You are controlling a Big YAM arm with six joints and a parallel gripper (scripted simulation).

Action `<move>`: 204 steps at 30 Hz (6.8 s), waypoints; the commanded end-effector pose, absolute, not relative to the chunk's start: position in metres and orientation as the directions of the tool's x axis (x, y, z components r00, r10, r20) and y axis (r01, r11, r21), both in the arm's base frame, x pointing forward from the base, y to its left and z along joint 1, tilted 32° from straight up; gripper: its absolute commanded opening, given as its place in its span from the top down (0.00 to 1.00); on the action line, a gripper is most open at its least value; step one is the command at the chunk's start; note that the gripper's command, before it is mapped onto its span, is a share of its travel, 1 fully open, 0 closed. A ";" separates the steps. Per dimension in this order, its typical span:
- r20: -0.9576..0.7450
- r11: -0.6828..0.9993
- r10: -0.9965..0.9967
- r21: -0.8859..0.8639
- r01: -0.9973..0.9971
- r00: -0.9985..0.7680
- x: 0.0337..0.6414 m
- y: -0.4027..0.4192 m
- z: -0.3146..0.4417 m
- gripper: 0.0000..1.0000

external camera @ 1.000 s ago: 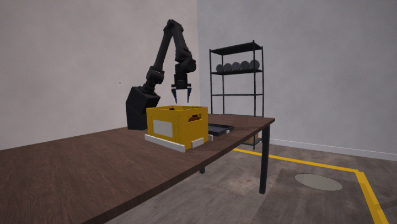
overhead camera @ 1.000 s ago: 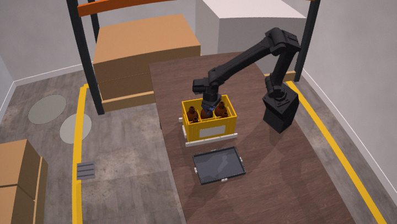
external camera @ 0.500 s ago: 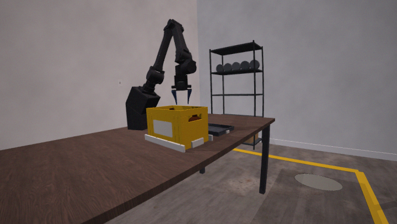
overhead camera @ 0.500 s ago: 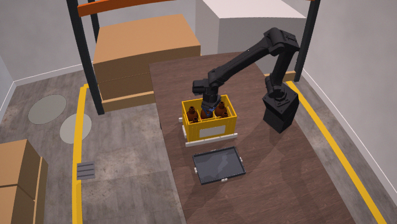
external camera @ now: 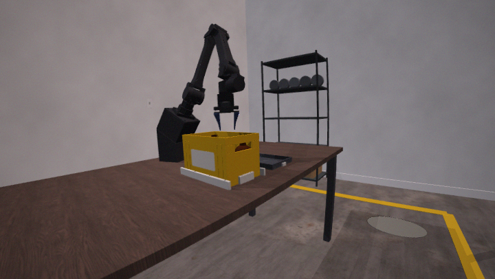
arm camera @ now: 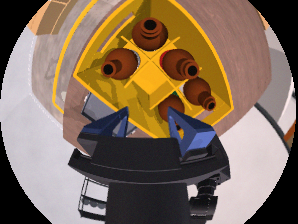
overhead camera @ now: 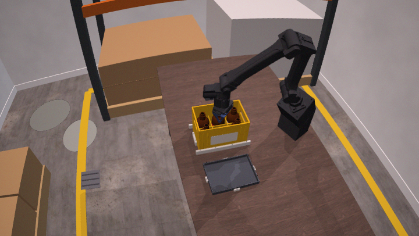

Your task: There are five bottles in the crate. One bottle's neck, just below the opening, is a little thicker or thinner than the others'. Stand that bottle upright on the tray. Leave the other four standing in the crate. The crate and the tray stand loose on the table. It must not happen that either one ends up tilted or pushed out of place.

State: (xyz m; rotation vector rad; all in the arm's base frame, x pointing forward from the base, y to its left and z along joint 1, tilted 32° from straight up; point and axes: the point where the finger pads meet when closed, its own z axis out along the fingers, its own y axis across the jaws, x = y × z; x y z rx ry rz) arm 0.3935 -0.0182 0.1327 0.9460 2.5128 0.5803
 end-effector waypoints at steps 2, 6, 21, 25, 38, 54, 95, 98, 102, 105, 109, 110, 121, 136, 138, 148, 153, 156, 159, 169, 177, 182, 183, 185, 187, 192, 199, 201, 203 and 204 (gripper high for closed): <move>-0.195 0.686 0.685 0.496 0.531 -0.702 0.395 -0.014 0.121 0.39; -0.195 0.686 0.685 0.496 0.531 -0.702 0.395 -0.014 0.121 0.39; -0.195 0.686 0.685 0.496 0.531 -0.702 0.395 -0.014 0.121 0.39; -0.195 0.686 0.685 0.496 0.531 -0.702 0.395 -0.014 0.121 0.39; -0.195 0.686 0.685 0.496 0.531 -0.702 0.395 -0.014 0.121 0.39; -0.195 0.686 0.685 0.496 0.531 -0.702 0.395 -0.014 0.121 0.39; -0.202 0.685 0.688 0.496 0.533 -0.697 0.392 -0.021 0.121 0.39; -0.202 0.685 0.688 0.496 0.533 -0.697 0.392 -0.021 0.121 0.39; -0.202 0.685 0.688 0.496 0.533 -0.697 0.392 -0.021 0.121 0.39; -0.202 0.685 0.688 0.496 0.533 -0.697 0.392 -0.021 0.121 0.39; -0.202 0.685 0.688 0.496 0.533 -0.697 0.392 -0.021 0.121 0.39; -0.202 0.685 0.688 0.496 0.533 -0.697 0.392 -0.021 0.121 0.39; -0.202 0.685 0.688 0.496 0.533 -0.697 0.392 -0.021 0.121 0.39; -0.202 0.685 0.688 0.496 0.533 -0.697 0.392 -0.021 0.121 0.39; -0.202 0.685 0.688 0.496 0.533 -0.697 0.392 -0.021 0.121 0.39; -0.207 0.686 0.688 0.499 0.530 -0.696 0.395 -0.022 0.124 0.39; -0.221 0.686 0.689 0.506 0.523 -0.690 0.403 -0.025 0.134 0.39; -0.226 0.687 0.689 0.508 0.520 -0.689 0.406 -0.025 0.137 0.39; -0.220 0.686 0.689 0.505 0.523 -0.691 0.403 -0.025 0.134 0.39; -0.219 0.686 0.689 0.505 0.524 -0.691 0.403 -0.025 0.134 0.39; -0.219 0.686 0.689 0.505 0.524 -0.691 0.403 -0.025 0.134 0.39; -0.219 0.686 0.689 0.505 0.524 -0.691 0.403 -0.025 0.134 0.39; -0.219 0.686 0.689 0.505 0.524 -0.691 0.403 -0.025 0.134 0.39; -0.219 0.686 0.689 0.505 0.524 -0.691 0.403 -0.025 0.134 0.39; -0.219 0.686 0.689 0.505 0.524 -0.691 0.403 -0.025 0.134 0.39; -0.219 0.686 0.689 0.505 0.524 -0.691 0.403 -0.025 0.134 0.39; -0.219 0.686 0.689 0.505 0.524 -0.691 0.403 -0.025 0.134 0.39; -0.219 0.686 0.689 0.505 0.524 -0.691 0.403 -0.025 0.134 0.39; -0.219 0.686 0.689 0.505 0.524 -0.691 0.403 -0.025 0.134 0.39; -0.219 0.686 0.689 0.505 0.524 -0.691 0.403 -0.025 0.134 0.39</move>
